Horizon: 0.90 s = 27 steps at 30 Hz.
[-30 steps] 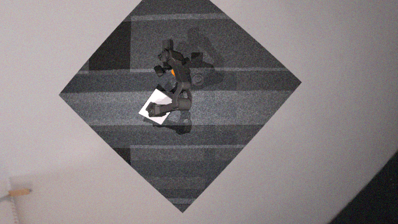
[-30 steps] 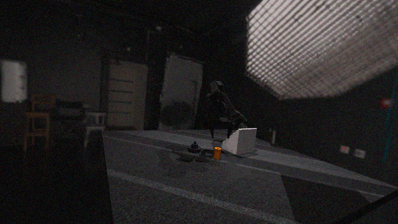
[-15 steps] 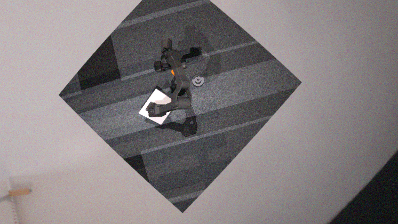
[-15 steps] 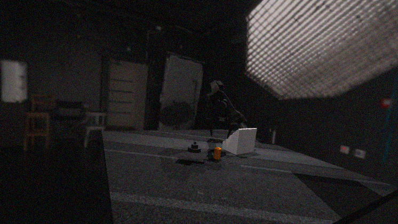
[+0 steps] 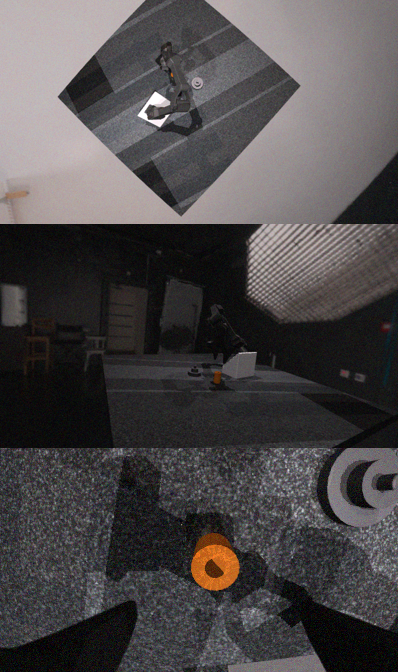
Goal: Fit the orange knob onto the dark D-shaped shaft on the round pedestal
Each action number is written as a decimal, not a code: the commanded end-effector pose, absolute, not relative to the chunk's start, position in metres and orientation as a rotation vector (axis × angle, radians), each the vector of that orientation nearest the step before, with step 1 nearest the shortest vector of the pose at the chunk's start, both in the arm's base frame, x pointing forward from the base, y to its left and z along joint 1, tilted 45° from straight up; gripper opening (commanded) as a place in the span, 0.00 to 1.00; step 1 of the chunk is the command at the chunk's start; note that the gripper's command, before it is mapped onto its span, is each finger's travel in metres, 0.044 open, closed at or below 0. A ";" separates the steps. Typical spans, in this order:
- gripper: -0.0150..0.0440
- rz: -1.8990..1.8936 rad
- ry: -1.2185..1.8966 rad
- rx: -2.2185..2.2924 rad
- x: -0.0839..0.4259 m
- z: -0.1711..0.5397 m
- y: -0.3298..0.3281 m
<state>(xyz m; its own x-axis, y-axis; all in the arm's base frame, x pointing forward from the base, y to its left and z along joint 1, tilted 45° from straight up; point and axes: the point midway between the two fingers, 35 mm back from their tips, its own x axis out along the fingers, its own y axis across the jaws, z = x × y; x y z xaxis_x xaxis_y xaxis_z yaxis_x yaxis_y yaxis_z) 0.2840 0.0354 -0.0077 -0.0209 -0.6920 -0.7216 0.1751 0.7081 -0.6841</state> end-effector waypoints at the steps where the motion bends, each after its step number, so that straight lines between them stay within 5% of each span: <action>1: 1.00 -0.775 1.405 -0.412 0.284 -0.008 0.035; 27: 1.00 -0.775 1.404 -0.412 0.284 -0.052 -0.008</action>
